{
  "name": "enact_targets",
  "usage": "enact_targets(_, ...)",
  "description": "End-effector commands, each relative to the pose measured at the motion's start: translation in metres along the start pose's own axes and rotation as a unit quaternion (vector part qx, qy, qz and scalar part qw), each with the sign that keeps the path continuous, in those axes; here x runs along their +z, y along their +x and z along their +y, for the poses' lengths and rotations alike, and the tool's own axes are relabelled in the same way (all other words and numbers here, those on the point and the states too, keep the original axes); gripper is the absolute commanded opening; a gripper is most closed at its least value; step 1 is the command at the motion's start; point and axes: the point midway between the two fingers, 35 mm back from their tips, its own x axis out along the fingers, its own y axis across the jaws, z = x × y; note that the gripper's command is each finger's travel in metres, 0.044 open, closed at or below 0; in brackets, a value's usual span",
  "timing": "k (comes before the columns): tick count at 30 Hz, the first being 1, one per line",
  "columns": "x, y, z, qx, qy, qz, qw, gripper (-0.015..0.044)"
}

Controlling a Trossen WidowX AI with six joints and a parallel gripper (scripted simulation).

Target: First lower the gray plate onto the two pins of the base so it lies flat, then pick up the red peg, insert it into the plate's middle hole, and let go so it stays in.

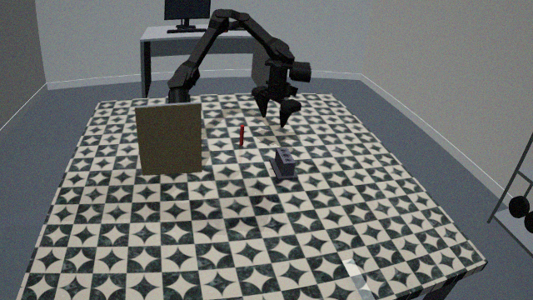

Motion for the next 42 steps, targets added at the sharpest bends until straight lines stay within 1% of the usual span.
enact_targets(1, -0.006, -0.002, 0.064, 0.005, 0.34, -0.009, 0.94, 0.044)
enact_targets(10, -0.015, 0.0, 0.094, 0.009, 0.514, -0.007, 0.858, 0.044)
enact_targets(16, -0.023, 0.002, 0.113, 0.013, 0.619, -0.004, 0.785, 0.044)
enact_targets(21, -0.028, 0.004, 0.124, 0.015, 0.704, -0.002, 0.71, 0.044)
enact_targets(22, -0.028, 0.004, 0.124, 0.015, 0.711, -0.002, 0.703, 0.044)
enact_targets(42, -0.03, 0.006, 0.129, 0.015, 0.712, -0.001, 0.702, 0.044)
